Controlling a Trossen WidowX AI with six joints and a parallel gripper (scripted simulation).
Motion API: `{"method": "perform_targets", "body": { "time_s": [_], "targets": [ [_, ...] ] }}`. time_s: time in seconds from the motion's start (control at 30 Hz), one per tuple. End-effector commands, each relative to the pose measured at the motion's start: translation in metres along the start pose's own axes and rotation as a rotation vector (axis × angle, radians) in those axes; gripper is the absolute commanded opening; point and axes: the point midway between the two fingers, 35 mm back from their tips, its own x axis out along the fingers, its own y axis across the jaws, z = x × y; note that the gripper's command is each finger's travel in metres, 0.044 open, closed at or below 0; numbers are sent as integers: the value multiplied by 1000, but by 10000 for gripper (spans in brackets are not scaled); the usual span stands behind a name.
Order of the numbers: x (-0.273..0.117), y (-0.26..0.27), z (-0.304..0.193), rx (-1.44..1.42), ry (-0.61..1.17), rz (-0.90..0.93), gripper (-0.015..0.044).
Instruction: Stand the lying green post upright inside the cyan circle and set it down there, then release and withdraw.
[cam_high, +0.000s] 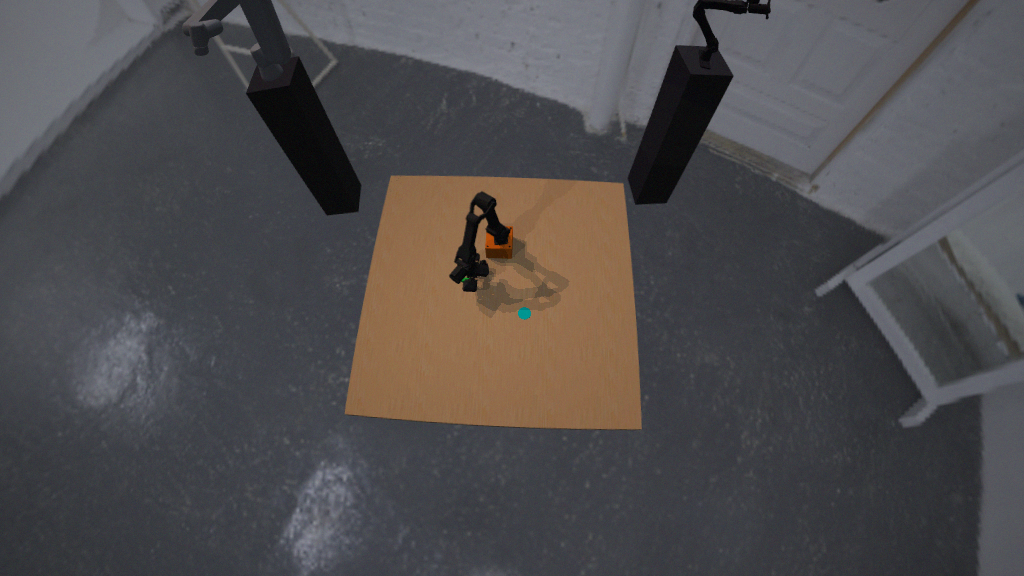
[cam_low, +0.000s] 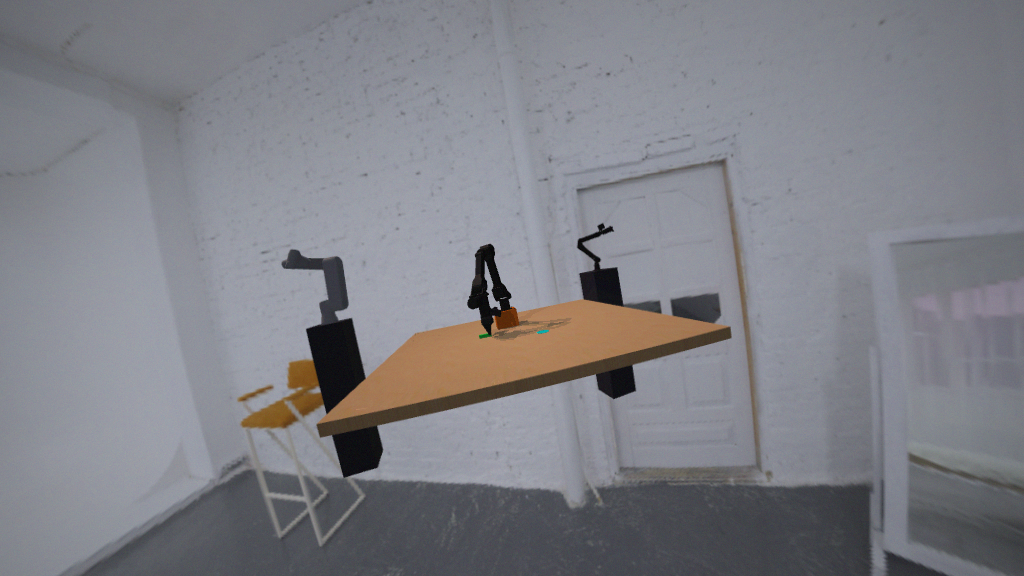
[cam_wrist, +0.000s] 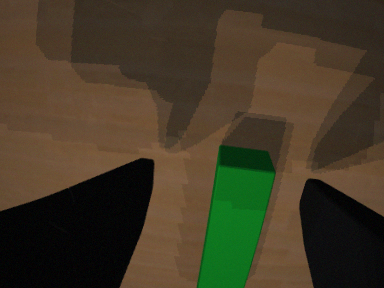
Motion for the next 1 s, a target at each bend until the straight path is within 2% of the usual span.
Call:
{"method": "perform_targets", "body": {
  "time_s": [0.0, 0.23, 0.43, 0.97],
  "targets": [
    [4, -2, -3, -2, 14, -13, 206],
    [4, -2, -3, -2, 14, -13, 23],
    [0, -3, -3, -2, 14, -13, 23],
    [-46, -9, -7, -2, 15, -14, 23]
  ]
}}
